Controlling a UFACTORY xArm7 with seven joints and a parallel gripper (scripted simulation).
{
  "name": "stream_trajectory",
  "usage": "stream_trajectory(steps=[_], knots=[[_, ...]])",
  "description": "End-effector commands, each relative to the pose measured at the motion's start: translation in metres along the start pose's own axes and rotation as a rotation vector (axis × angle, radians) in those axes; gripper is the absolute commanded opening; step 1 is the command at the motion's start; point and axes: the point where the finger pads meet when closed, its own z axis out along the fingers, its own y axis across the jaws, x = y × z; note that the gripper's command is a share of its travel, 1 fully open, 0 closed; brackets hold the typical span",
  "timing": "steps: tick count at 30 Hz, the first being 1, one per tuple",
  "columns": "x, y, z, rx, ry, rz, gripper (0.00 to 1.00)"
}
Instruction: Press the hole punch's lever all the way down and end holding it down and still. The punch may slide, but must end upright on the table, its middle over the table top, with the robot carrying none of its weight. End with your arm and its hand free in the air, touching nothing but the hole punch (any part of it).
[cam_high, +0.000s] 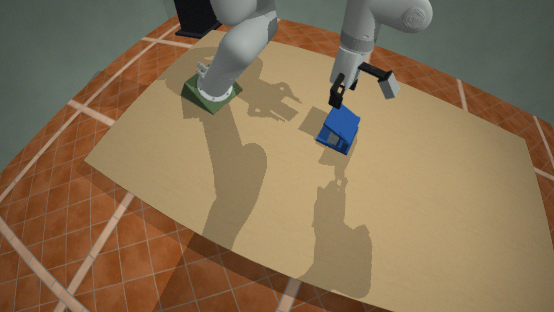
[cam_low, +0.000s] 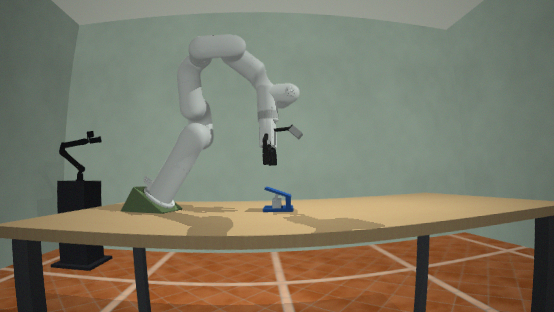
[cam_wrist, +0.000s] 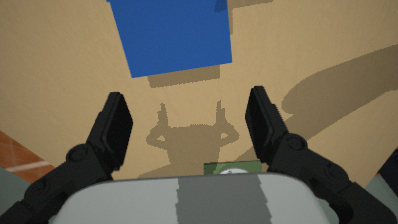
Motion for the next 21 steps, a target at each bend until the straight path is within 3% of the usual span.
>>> stream_trajectory(steps=[1, 21], knots=[[-0.0004, -0.0016, -0.0003, 0.0, -0.003, -0.019, 1.0], [-0.0066, -0.0086, 0.0022, -0.007, -0.026, -0.113, 1.0]])
